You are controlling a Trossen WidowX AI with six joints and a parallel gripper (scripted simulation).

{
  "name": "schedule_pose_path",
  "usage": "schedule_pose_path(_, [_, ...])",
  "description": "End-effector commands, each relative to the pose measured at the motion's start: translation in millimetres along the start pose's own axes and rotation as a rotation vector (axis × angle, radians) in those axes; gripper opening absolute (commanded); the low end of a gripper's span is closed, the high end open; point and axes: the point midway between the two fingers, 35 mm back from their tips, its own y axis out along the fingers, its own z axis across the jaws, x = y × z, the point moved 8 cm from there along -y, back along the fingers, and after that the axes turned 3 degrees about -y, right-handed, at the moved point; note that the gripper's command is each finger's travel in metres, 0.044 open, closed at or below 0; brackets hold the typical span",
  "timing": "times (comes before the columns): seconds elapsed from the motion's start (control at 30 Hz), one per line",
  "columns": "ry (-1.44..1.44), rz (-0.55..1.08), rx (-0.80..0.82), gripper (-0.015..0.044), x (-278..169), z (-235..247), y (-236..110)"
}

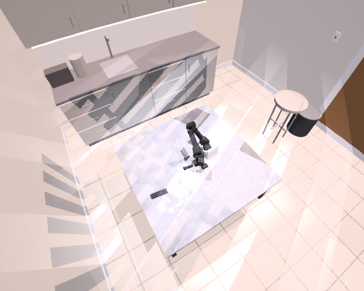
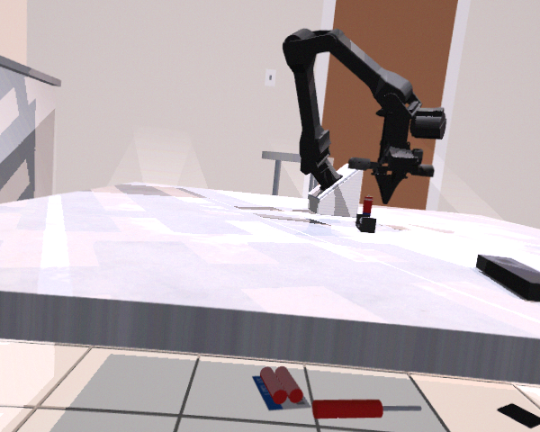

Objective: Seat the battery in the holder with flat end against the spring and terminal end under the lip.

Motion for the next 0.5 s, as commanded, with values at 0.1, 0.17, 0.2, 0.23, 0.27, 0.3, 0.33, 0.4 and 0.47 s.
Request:
schedule_pose_path(0.1, [-0.005, -0.009, 0.001, 0.0, -1.3, -3.3, 10.6])
schedule_pose_path(0.17, [-0.005, -0.009, 0.001, 0.0, -1.0, -6.7, 10.3])
schedule_pose_path(0.2, [-0.005, -0.009, 0.001, 0.0, -0.9, -8.4, 10.2])
schedule_pose_path(0.23, [-0.005, -0.009, 0.001, 0.0, -0.8, -10.1, 10.1])
schedule_pose_path(0.27, [-0.005, -0.009, 0.001, 0.0, -0.7, -11.7, 10.0])
schedule_pose_path(0.3, [-0.005, -0.009, 0.001, 0.0, -0.6, -13.4, 10.0])
schedule_pose_path(0.33, [-0.005, -0.009, 0.001, 0.0, -0.5, -15.1, 9.9])
schedule_pose_path(0.4, [-0.006, -0.009, 0.001, 0.0, -0.4, -18.5, 9.7])
schedule_pose_path(0.47, [-0.006, -0.009, 0.001, 0.0, -0.4, -21.8, 9.6])
